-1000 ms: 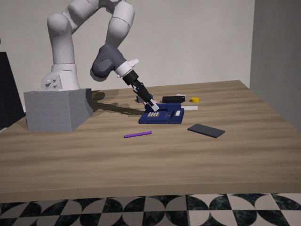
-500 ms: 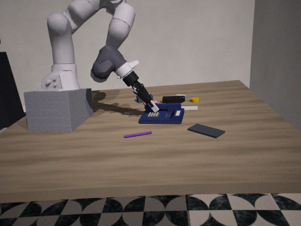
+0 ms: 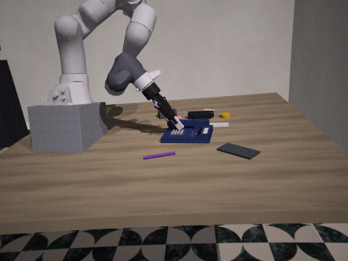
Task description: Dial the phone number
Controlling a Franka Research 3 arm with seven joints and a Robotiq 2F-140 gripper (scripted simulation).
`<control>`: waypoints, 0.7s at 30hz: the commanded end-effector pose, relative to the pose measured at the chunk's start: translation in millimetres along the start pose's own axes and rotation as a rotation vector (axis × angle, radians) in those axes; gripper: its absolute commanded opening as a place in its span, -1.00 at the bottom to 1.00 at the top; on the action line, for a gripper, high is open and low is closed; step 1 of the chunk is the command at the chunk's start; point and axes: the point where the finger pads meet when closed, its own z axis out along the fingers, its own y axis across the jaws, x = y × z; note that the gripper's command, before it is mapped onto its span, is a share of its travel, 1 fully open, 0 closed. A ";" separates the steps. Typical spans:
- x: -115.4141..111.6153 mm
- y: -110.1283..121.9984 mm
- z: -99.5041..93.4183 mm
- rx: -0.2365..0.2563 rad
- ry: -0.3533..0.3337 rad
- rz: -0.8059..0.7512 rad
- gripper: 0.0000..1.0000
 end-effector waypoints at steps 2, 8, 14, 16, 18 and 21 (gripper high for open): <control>-0.3 0.3 1.0 -0.001 0.002 0.005 -1.00; -0.8 0.3 1.6 -0.001 0.002 0.005 -1.00; -1.0 0.3 2.1 -0.001 0.002 0.005 -1.00; -1.2 0.3 2.3 -0.001 0.002 0.005 -1.00; -1.3 0.3 2.5 -0.001 0.002 0.005 -1.00; -1.5 0.3 2.7 -0.001 0.002 0.005 -1.00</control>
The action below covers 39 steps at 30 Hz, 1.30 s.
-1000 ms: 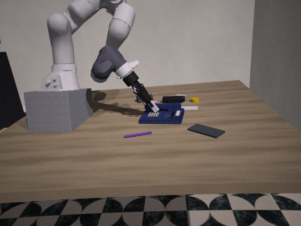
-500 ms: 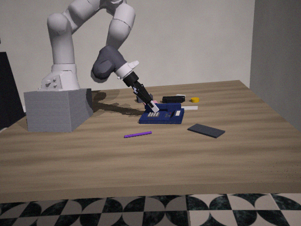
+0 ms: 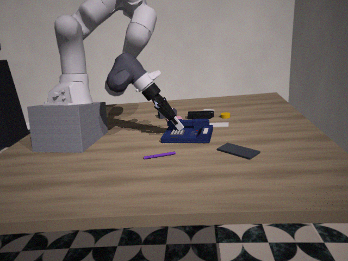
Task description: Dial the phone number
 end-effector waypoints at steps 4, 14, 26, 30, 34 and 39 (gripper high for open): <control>-0.6 0.3 1.3 -0.001 0.001 0.004 -1.00; 5.4 0.4 -7.3 -0.001 0.001 0.004 -1.00; 6.1 3.2 -8.3 -0.001 0.001 0.004 -1.00; 6.1 8.3 -8.3 -0.001 0.001 0.004 -1.00; 6.0 14.0 -8.3 -0.001 0.001 0.004 -1.00; 6.0 18.5 -8.3 -0.001 0.001 0.004 -1.00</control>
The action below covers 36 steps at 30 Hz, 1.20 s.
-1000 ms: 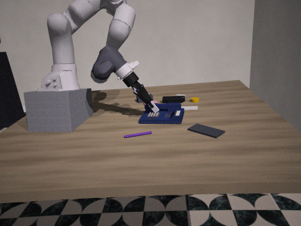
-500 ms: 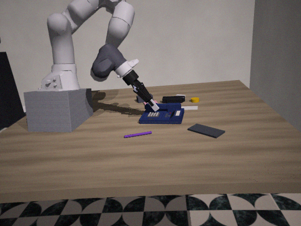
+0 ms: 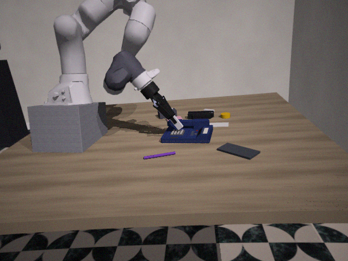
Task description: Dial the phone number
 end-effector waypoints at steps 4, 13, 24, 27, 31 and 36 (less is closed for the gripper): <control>-0.1 2.0 -0.1 0.005 0.000 -0.008 -1.00; -1.9 2.1 2.5 0.005 0.000 -0.008 -1.00; -4.3 2.1 5.9 0.005 0.000 -0.008 -1.00; -4.5 2.1 6.3 0.005 0.000 -0.008 -1.00; -4.8 2.1 6.7 0.005 0.000 -0.008 -1.00; -5.1 2.1 7.1 0.005 0.000 -0.008 -1.00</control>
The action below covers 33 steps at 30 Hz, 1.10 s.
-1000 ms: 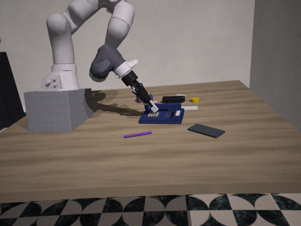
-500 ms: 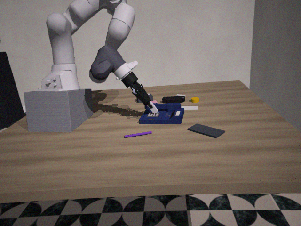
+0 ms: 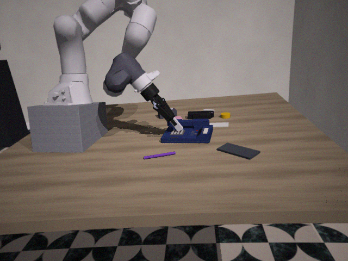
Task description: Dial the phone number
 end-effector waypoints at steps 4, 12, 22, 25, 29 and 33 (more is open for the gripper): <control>-0.4 -0.8 1.2 0.001 0.002 -0.001 -1.00; -1.0 -0.8 2.0 0.001 0.002 -0.001 -1.00; -1.6 -0.8 2.8 0.001 0.002 -0.001 -1.00; -1.8 -0.8 3.1 0.001 0.002 -0.001 -1.00; -1.7 -0.8 2.9 0.001 0.002 -0.001 -1.00; 1.5 -0.8 -1.5 0.001 0.002 -0.001 -1.00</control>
